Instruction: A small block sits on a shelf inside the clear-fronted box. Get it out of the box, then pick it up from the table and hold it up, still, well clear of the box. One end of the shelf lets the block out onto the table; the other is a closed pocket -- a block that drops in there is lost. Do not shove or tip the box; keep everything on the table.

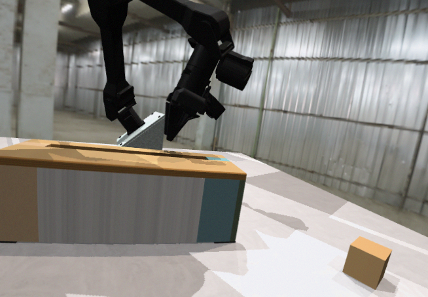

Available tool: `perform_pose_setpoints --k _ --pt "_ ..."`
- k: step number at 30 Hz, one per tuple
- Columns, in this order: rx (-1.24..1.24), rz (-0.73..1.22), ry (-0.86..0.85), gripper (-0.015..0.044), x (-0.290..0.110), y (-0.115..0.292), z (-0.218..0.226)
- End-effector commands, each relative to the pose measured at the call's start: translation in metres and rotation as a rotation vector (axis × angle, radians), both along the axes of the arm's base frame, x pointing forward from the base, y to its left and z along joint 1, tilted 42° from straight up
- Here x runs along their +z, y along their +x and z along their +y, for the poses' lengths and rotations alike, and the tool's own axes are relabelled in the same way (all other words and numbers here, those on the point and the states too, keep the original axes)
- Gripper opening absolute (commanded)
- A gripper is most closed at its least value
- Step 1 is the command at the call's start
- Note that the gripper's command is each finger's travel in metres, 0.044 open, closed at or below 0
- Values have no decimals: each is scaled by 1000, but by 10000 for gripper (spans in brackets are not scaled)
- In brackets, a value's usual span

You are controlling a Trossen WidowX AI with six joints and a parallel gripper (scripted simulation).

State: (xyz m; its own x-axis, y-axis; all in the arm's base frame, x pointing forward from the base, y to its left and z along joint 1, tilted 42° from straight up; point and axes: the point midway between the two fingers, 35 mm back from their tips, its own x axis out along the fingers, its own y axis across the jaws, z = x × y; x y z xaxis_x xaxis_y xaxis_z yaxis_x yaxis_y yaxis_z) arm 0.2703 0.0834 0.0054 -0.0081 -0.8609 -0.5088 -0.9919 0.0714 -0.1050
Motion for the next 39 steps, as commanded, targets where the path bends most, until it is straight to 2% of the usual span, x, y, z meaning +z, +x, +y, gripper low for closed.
perform_pose_setpoints --k 1,39 --pt "-5 -14 -17 400 4 1 -1" --pt "-5 -15 -18 400 -40 8 -41"
